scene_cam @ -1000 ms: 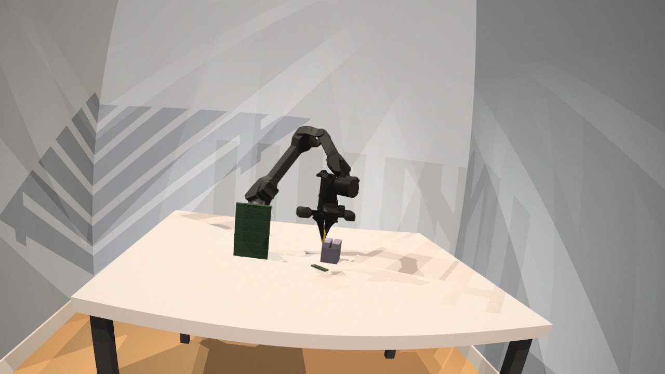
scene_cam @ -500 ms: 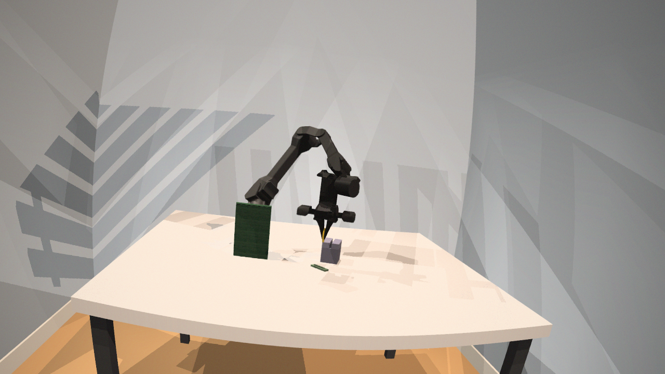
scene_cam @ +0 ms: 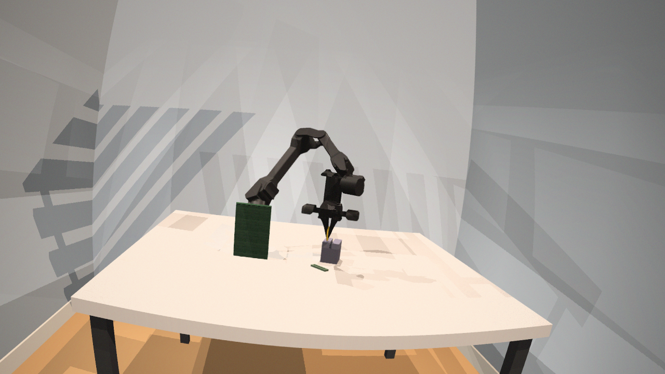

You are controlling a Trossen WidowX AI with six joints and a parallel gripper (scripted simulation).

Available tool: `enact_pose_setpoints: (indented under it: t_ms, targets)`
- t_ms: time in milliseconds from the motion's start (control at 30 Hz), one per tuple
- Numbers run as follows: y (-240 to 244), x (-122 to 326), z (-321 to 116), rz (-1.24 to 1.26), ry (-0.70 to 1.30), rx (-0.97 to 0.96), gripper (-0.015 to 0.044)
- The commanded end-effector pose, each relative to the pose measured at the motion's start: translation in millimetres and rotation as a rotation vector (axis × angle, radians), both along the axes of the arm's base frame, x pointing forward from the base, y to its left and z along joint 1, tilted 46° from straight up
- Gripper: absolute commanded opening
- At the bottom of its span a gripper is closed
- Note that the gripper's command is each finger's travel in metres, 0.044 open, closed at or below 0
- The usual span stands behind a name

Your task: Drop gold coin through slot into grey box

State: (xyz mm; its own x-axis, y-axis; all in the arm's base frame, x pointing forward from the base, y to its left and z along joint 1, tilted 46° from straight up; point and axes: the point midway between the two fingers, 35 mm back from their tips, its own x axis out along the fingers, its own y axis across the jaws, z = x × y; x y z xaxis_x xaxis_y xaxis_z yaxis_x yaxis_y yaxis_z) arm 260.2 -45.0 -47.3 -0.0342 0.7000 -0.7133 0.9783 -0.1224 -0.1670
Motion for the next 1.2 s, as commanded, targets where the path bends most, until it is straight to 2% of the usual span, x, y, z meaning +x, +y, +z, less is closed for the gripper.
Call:
enact_pose_setpoints:
  t_ms: [0,1167]
  targets:
    - [5.2,5.0,8.6,-0.005,-0.007,-0.003,0.0]
    - [62.5,24.2,61.2,0.0,-0.008,0.011,0.0004]
